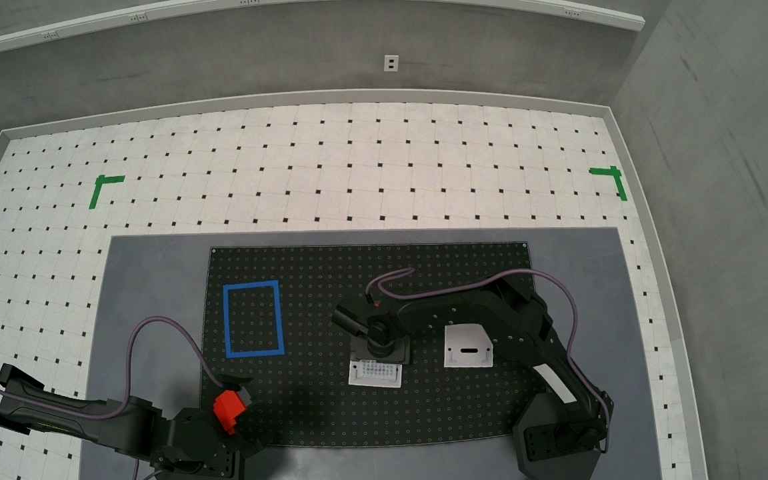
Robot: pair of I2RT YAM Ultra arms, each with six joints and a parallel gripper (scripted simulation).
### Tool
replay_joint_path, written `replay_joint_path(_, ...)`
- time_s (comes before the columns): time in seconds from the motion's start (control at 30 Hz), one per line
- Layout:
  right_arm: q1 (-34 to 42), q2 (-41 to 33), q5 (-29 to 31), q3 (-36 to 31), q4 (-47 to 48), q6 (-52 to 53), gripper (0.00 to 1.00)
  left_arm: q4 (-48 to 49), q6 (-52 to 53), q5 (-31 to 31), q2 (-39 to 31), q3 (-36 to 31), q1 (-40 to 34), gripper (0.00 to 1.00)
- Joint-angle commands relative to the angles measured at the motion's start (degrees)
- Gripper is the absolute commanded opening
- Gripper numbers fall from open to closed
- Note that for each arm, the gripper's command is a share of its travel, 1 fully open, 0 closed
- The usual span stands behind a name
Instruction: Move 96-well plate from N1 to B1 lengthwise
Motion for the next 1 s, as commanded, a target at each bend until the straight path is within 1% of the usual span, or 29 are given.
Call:
replay_joint_path(0.0, 0.5, -0.7, -0.2, 0.6, -0.4, 0.0, 0.79, -0.7, -0.4, -0.8, -0.9, 1.9, -0.5, 1.00)
replay_joint_path(0.33, -0.6, 2.3, -0.5, 2.3, 2.8, -1.4, 0.79, -0.7, -0.4, -0.8, -0.9, 1.9, -0.5, 1.00)
replay_joint_path(0.43, -0.9, 3.0, -0.7, 1.5, 3.4, -1.5, 0.79, -0.7, -0.4, -0.8, -0.9, 1.9, -0.5, 1.00)
replay_joint_path(0.8, -1.0, 3.0, -0.8, 1.2, 3.6, -1.5, 0.79, -0.7, -0.4, -0.8, -0.9, 1.9, -0.5, 1.00)
replay_joint_path(0.87, -0.5, 1.5, -1.0, -0.1, 3.4, -1.0, 0.79, -0.7, -0.4, -0.8, -0.9, 1.9, -0.5, 1.00)
replay_joint_path(0.97, -0.5, 1.4, -1.0, 0.5, 2.6, -1.0, 0.79, -0.7, -0.4, -0.8, -0.9, 1.9, -0.5, 1.00)
